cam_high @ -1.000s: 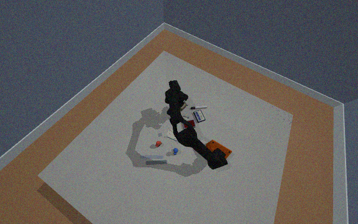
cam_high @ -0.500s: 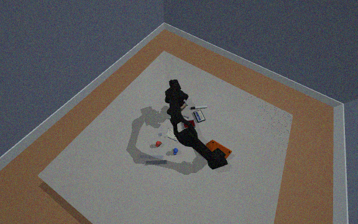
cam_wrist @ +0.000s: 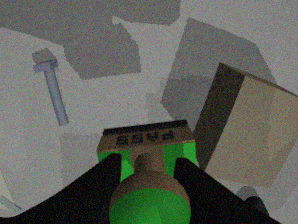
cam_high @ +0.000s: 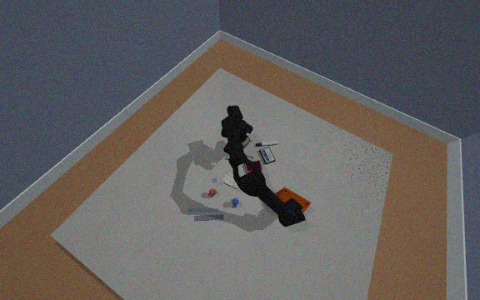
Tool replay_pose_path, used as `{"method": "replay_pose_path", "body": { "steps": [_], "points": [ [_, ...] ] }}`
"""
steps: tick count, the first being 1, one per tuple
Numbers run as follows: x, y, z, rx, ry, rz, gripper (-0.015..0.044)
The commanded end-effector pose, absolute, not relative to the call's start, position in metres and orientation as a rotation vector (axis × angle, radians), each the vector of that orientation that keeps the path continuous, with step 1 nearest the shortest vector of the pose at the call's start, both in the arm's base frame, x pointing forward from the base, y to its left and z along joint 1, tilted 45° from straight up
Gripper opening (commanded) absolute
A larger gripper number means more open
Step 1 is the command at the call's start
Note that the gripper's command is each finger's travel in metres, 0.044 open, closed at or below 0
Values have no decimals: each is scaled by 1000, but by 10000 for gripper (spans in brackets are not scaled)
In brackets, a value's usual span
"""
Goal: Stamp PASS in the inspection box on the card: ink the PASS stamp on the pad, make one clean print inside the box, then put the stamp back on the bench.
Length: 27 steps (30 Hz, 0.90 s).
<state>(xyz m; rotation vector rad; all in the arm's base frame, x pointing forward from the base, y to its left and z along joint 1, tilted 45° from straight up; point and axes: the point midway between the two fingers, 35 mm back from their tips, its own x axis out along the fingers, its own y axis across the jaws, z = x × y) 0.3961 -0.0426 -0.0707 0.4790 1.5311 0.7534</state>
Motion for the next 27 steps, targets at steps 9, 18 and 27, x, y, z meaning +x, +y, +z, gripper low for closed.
{"method": "replay_pose_path", "body": {
  "steps": [9, 18, 27],
  "points": [
    [397, -49, -66, 471, 1527, 752, 0],
    [397, -52, -62, 472, 1527, 752, 0],
    [397, -55, -59, 472, 1527, 752, 0]
  ]
}}
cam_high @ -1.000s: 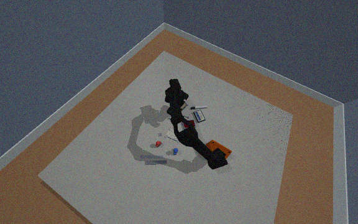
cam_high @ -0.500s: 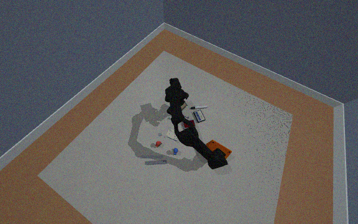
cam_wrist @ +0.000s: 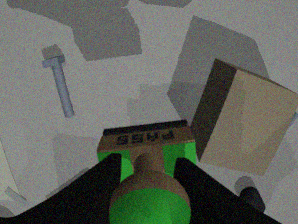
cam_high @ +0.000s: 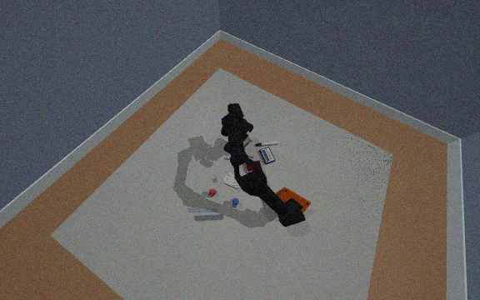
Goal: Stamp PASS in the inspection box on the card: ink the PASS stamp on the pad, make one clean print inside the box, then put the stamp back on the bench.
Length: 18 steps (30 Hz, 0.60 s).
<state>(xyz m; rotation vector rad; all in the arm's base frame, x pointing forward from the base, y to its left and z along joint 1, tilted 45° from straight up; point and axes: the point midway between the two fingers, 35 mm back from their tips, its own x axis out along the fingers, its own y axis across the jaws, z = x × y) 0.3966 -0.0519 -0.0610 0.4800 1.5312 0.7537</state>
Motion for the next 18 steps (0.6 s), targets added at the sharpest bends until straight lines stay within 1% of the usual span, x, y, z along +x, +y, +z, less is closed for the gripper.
{"method": "replay_pose_path", "body": {
  "steps": [1, 7, 18],
  "points": [
    [397, -55, -59, 472, 1527, 752, 0],
    [396, -57, -57, 472, 1528, 752, 0],
    [364, -63, -51, 472, 1529, 750, 0]
  ]
}}
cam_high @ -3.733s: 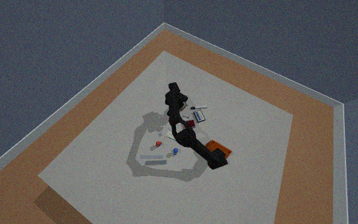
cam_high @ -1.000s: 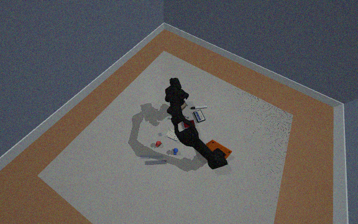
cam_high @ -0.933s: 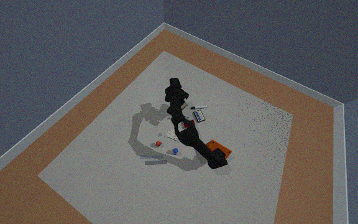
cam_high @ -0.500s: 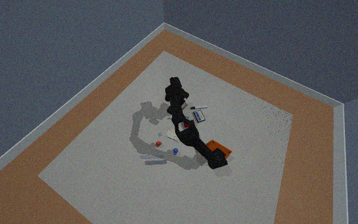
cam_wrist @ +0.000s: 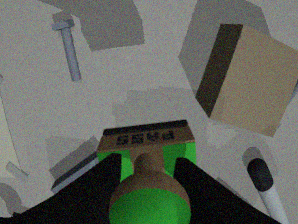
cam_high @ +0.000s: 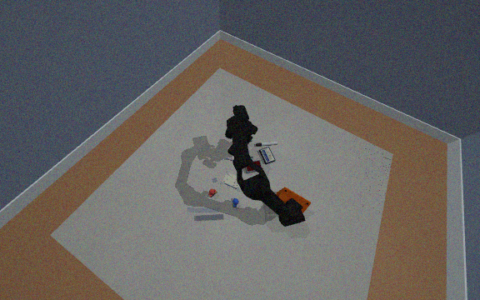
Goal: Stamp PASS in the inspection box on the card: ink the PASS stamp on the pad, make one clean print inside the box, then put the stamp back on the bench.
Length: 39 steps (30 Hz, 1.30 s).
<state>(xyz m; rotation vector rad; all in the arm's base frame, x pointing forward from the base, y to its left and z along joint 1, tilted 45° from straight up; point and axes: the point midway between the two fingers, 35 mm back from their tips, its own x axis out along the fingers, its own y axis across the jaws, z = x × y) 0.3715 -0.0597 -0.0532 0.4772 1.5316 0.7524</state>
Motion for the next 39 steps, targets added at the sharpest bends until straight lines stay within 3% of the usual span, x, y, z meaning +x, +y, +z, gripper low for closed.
{"method": "replay_pose_path", "body": {
  "steps": [1, 27, 39],
  "points": [
    [361, -63, -51, 472, 1530, 750, 0],
    [272, -59, -39, 475, 1534, 751, 0],
    [270, -54, -43, 475, 1534, 750, 0]
  ]
}}
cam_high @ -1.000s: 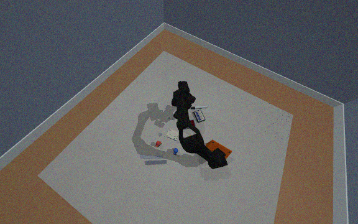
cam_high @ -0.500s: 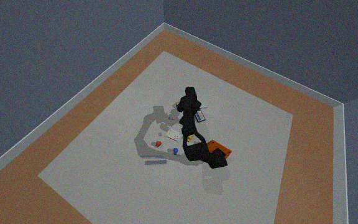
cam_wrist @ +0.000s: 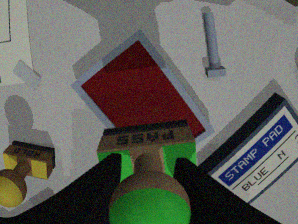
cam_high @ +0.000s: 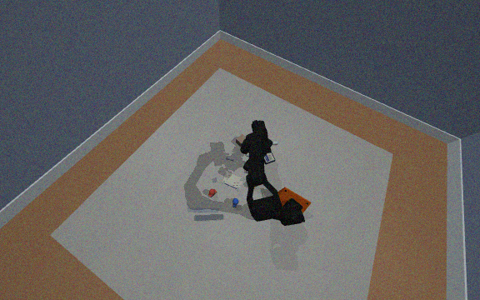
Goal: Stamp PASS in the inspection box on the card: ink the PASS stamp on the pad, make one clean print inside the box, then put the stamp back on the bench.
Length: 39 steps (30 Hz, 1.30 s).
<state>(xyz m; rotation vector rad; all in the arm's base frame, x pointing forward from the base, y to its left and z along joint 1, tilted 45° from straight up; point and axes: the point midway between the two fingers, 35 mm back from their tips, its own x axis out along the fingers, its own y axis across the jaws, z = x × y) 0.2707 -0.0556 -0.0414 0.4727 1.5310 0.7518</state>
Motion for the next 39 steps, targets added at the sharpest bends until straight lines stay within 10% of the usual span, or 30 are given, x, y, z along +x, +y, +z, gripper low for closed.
{"method": "replay_pose_path", "body": {
  "steps": [1, 39],
  "points": [
    [270, -54, -43, 475, 1534, 750, 0],
    [268, -36, -61, 478, 1533, 747, 0]
  ]
}}
